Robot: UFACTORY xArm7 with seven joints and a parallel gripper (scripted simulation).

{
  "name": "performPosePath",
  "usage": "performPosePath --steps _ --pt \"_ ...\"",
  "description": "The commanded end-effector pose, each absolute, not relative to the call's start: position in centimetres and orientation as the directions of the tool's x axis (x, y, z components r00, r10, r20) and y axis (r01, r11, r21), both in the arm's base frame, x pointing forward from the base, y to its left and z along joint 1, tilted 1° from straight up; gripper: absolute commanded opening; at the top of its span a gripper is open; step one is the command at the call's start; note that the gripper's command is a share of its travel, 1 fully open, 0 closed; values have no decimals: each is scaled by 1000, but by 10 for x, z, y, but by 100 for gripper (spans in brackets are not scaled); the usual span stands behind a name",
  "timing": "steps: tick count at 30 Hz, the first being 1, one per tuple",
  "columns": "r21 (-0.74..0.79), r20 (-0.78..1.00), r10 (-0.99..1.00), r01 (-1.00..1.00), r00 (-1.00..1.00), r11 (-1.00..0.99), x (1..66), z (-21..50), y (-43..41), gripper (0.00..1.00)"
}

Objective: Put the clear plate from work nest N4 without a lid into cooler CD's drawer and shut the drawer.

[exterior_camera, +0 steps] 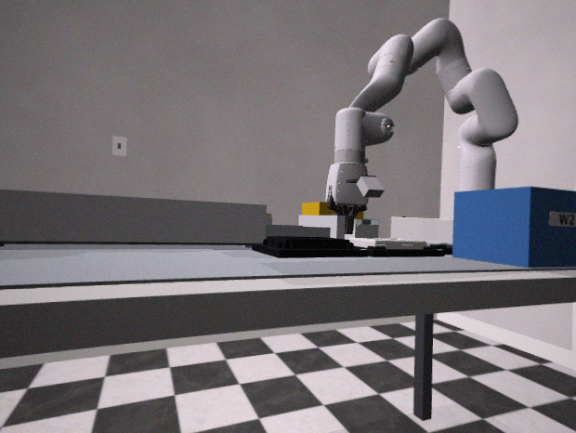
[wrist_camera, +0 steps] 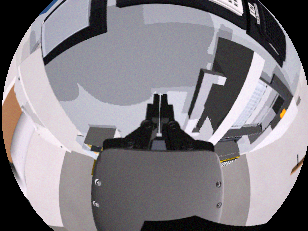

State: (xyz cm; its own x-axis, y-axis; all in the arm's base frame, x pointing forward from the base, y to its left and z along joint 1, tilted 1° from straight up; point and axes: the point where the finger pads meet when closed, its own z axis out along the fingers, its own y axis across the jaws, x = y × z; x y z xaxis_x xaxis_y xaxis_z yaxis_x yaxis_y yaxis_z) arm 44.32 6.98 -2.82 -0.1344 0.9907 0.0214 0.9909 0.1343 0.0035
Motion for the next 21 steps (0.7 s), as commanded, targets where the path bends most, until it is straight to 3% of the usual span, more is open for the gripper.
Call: performPosePath --steps 1,21 --pt "7 21 991 991 -134 134 445 -27 70 0" --pt "8 21 991 991 -134 134 463 -27 73 0"
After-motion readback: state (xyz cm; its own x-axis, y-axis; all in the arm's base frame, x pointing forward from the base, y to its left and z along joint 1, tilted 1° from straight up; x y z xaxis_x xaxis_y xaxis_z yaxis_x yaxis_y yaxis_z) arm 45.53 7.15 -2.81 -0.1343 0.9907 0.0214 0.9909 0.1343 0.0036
